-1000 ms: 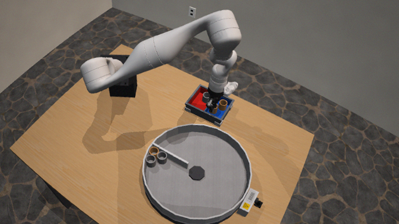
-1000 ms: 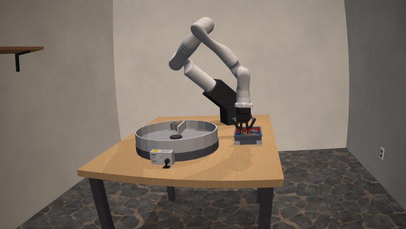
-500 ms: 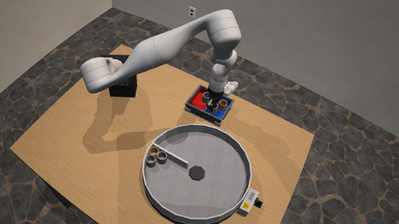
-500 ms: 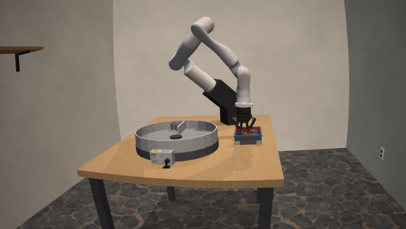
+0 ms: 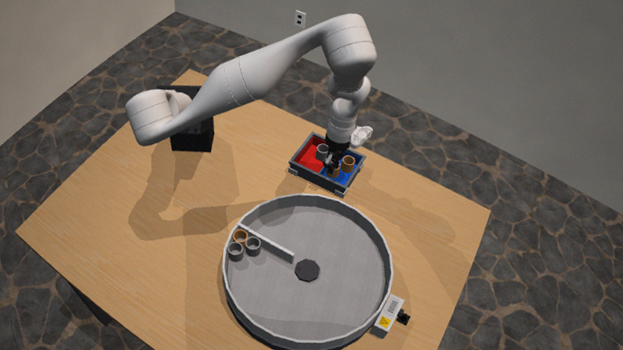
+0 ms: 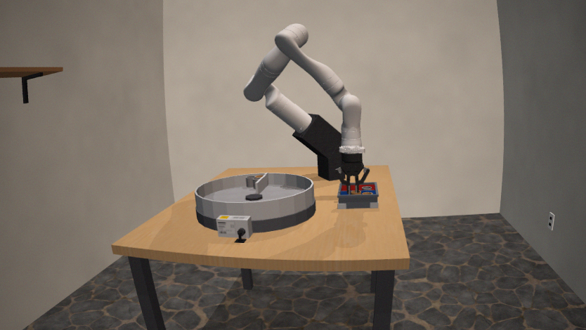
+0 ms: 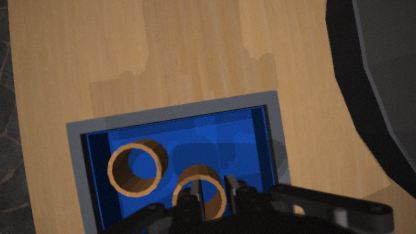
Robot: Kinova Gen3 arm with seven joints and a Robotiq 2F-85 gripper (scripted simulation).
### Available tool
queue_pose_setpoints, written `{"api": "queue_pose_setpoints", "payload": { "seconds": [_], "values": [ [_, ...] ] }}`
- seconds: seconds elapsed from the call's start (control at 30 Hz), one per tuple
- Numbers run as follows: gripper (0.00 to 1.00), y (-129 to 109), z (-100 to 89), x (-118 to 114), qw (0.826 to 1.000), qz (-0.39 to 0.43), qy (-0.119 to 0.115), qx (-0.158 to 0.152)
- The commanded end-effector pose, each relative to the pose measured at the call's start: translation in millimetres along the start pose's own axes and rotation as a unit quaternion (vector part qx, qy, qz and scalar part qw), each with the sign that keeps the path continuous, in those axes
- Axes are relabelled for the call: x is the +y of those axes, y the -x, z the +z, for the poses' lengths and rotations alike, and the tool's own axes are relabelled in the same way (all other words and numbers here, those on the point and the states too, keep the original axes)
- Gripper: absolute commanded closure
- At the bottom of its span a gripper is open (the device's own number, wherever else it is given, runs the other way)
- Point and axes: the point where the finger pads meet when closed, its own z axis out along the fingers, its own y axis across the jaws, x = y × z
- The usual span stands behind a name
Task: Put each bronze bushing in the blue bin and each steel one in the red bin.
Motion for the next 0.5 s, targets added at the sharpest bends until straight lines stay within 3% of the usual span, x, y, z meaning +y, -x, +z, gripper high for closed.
{"api": "queue_pose_setpoints", "payload": {
  "seconds": [0.0, 0.47],
  "values": [
    [0.81, 2.1, -3.2, 0.8, 1.0, -0.001, 0.001, -0.002],
    [0.81, 1.8, -8.4, 0.6, 1.0, -0.001, 0.001, -0.001]
  ]
}}
